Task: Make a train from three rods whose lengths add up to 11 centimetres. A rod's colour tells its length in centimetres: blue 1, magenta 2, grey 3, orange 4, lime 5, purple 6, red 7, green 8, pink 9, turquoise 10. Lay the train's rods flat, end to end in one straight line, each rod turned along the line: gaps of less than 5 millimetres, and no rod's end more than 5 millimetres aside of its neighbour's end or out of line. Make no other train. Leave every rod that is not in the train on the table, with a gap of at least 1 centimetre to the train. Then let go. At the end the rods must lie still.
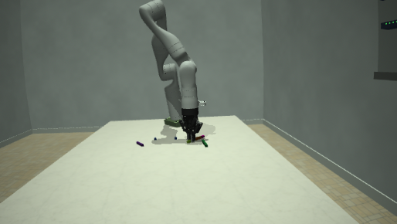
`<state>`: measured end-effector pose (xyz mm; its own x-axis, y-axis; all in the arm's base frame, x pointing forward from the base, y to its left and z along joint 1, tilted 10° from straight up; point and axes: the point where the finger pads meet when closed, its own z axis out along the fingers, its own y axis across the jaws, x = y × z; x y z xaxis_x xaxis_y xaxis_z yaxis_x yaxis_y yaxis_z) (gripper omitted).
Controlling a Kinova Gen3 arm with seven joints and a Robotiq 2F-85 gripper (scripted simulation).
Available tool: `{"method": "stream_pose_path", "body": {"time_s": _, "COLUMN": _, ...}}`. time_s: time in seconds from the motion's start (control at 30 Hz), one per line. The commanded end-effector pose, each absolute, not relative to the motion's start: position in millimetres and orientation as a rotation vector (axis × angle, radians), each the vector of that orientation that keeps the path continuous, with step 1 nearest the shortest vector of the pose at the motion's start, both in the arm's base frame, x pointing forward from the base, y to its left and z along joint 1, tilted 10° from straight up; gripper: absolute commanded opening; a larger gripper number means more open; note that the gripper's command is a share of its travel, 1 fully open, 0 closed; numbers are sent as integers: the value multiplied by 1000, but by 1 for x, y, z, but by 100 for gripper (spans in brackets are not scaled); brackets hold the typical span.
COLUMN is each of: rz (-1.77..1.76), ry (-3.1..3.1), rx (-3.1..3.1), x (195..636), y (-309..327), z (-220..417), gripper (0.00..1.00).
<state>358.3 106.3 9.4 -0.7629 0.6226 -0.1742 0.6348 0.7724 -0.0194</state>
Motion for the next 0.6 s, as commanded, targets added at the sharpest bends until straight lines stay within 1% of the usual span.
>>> {"method": "stream_pose_path", "body": {"time_s": 0.0, "rz": -114, "ry": 2806, "rx": 1002, "x": 359, "y": 107, "z": 10, "gripper": 16}}
{"method": "stream_pose_path", "body": {"time_s": 0.03, "rz": -114, "ry": 2806, "rx": 1002, "x": 359, "y": 107, "z": 10, "gripper": 20}}
{"method": "stream_pose_path", "body": {"time_s": 0.17, "rz": -114, "ry": 2806, "rx": 1002, "x": 359, "y": 107, "z": 10, "gripper": 20}}
{"method": "stream_pose_path", "body": {"time_s": 0.2, "rz": -114, "ry": 2806, "rx": 1002, "x": 359, "y": 107, "z": 10, "gripper": 24}}
{"method": "stream_pose_path", "body": {"time_s": 0.57, "rz": -114, "ry": 2806, "rx": 1002, "x": 359, "y": 107, "z": 10, "gripper": 24}}
